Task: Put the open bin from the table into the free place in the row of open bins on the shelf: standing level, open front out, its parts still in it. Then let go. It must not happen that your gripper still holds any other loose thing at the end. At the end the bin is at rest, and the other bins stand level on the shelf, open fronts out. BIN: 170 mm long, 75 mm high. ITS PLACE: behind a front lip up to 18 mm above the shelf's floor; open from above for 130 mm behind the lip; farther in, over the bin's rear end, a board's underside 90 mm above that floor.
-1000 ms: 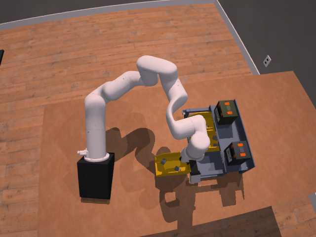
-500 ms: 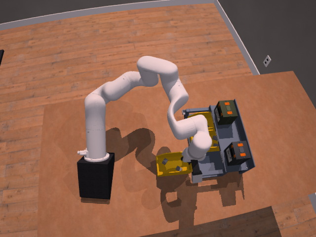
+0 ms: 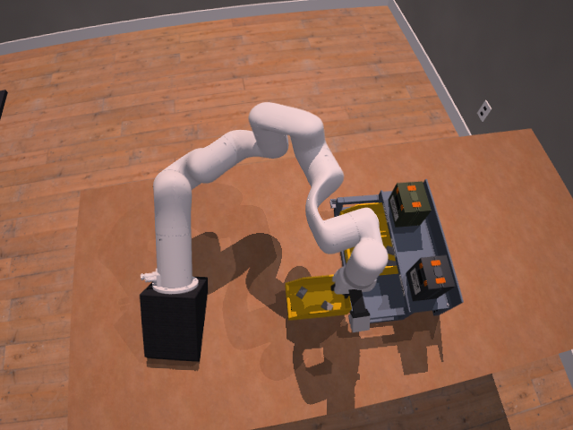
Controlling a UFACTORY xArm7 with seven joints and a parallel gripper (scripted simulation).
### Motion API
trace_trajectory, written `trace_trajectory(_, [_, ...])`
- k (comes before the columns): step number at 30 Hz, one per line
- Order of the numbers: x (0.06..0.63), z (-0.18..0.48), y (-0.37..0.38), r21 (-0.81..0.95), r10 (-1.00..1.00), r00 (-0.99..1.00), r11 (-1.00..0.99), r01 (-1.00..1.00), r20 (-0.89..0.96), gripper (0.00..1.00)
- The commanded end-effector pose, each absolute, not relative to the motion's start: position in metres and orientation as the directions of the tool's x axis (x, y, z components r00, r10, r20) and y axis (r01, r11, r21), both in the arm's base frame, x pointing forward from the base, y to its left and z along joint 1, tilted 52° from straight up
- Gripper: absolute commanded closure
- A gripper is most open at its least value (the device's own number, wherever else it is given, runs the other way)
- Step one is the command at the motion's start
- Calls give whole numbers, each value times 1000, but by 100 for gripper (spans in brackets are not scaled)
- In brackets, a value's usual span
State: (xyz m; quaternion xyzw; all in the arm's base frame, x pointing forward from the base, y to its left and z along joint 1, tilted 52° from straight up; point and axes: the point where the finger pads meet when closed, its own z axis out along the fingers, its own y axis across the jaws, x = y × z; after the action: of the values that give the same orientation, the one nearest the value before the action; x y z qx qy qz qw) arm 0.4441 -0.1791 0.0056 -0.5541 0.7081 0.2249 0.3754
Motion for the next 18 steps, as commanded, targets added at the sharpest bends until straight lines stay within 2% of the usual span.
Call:
trace_trajectory(1, [448,7,-183,-100,-618,-105,288,-953,-779,100])
trace_trajectory(18, [458,8,-186,-100,-618,-105,288,-952,-779,100])
